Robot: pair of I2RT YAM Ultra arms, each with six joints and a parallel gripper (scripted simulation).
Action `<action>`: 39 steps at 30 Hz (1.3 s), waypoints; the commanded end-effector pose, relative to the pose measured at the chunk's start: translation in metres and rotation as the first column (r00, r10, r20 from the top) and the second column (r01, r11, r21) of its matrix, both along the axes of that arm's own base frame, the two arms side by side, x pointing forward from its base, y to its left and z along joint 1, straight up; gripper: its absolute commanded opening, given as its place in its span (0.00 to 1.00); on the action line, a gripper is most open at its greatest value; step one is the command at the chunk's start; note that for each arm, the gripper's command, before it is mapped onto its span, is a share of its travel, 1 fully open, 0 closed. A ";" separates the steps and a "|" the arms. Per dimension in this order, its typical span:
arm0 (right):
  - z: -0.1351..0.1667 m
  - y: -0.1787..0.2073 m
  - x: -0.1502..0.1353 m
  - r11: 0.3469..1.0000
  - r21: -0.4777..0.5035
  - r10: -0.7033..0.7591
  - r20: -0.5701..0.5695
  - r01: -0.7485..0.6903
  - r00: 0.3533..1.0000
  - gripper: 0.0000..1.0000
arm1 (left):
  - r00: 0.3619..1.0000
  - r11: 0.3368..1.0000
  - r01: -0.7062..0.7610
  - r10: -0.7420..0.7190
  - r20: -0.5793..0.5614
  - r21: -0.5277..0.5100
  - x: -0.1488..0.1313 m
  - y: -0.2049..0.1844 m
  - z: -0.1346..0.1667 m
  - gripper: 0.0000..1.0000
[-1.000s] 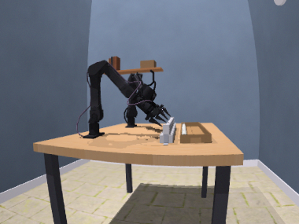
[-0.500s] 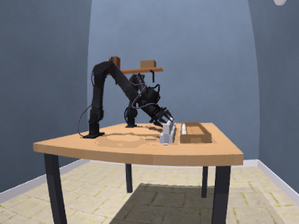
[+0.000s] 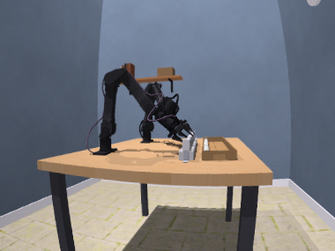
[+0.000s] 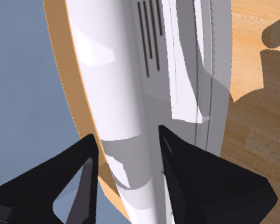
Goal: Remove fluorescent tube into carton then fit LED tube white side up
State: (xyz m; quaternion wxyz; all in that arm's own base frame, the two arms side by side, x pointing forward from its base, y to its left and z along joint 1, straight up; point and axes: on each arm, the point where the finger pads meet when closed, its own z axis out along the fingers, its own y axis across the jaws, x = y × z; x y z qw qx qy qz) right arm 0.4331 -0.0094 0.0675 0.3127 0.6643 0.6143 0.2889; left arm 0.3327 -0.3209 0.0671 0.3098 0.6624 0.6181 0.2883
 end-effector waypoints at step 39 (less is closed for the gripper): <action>0.018 0.002 0.008 1.000 -0.013 0.012 0.030 -0.012 0.999 0.11 | 1.000 0.999 -0.010 0.010 -0.005 -0.032 0.006 -0.004 0.011 0.11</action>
